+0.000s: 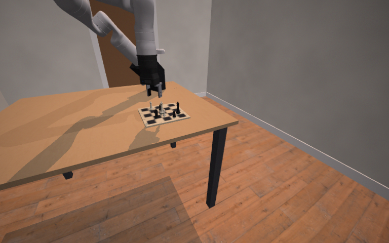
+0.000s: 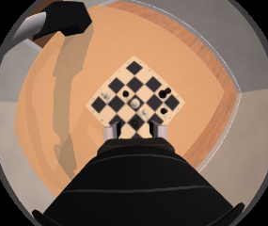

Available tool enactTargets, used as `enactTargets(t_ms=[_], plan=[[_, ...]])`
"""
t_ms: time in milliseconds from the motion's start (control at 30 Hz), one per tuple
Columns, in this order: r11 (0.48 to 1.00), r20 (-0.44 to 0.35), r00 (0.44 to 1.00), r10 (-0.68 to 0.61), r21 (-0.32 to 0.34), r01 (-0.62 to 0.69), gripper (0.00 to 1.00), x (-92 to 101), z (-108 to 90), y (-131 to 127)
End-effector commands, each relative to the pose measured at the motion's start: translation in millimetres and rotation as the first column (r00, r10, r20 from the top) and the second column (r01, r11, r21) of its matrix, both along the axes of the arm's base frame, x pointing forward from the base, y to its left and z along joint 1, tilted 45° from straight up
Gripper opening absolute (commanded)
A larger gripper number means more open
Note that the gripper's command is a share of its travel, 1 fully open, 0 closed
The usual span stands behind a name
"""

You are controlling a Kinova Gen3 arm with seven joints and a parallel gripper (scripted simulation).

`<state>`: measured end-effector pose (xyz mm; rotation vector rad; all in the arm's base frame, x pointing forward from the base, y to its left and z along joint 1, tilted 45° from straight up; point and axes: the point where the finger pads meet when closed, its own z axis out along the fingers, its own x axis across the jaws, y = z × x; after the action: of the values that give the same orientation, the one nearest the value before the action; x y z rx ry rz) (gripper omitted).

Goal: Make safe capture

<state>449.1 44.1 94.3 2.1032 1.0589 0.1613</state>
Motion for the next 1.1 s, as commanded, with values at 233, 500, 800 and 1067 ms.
enactTargets(t_ms=[233, 500, 800, 1067], plan=[[0.995, 0.069, 0.994, -0.088, 0.055, 0.085, 1.00, 3.0, 0.2, -2.9], [0.989, 0.099, 0.986, -0.131, 0.082, 0.123, 1.00, 4.3, -0.2, -4.0], [0.988, 0.102, 0.986, -0.135, 0.085, 0.127, 0.73, 4.4, -0.3, -4.1], [0.988, 0.102, 0.986, -0.135, 0.085, 0.127, 0.73, 4.4, -0.3, -4.1]])
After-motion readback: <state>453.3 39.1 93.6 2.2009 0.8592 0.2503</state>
